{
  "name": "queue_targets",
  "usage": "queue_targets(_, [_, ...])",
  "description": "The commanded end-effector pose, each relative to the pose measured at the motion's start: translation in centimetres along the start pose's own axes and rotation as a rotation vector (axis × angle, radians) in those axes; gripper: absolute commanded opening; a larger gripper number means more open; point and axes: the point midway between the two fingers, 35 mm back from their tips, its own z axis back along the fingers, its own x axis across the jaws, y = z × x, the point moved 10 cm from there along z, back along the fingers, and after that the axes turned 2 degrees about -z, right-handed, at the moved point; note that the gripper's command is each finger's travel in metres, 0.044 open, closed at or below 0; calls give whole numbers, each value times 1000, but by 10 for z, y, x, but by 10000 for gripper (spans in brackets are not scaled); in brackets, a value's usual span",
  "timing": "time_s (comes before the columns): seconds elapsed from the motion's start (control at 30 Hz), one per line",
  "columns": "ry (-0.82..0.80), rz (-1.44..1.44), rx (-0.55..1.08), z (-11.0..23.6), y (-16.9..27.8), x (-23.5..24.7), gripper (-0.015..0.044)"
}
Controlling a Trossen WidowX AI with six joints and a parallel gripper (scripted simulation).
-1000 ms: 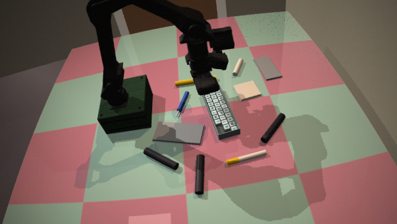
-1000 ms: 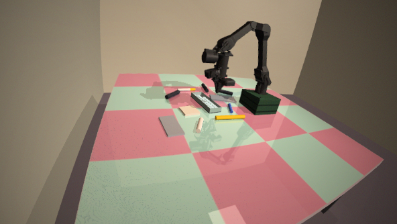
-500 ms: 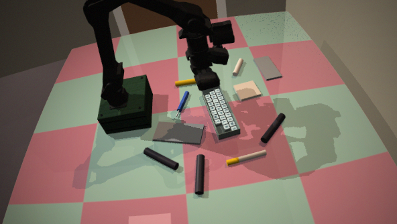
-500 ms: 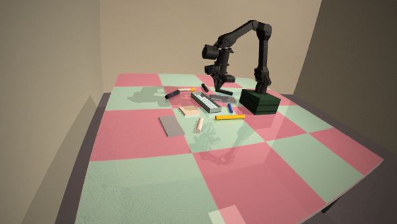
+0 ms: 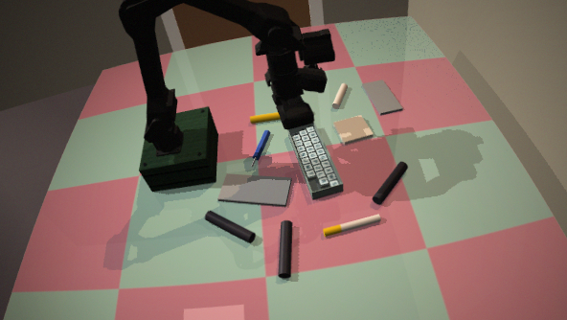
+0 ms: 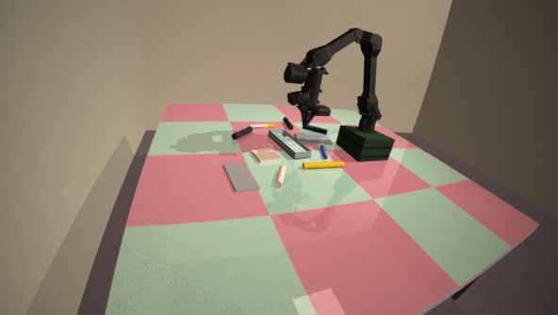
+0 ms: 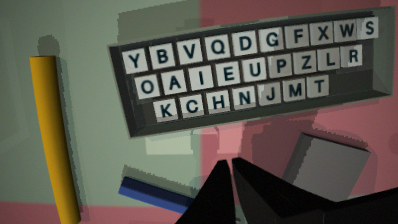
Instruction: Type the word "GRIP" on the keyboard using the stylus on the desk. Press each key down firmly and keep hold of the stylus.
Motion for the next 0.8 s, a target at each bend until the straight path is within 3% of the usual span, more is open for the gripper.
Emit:
queue_targets(0.0, [2,-13,3,0,0,1,79])
queue_targets(0.1, [31,-197,36,-6,3,10,150])
queue_targets(0.33, [168,-751,83,-20,14,38,150])
queue_targets(0.57, [341,-1286,22,-32,28,63,150])
queue_targets(0.77, [425,-1516,-51,-38,36,75,150])
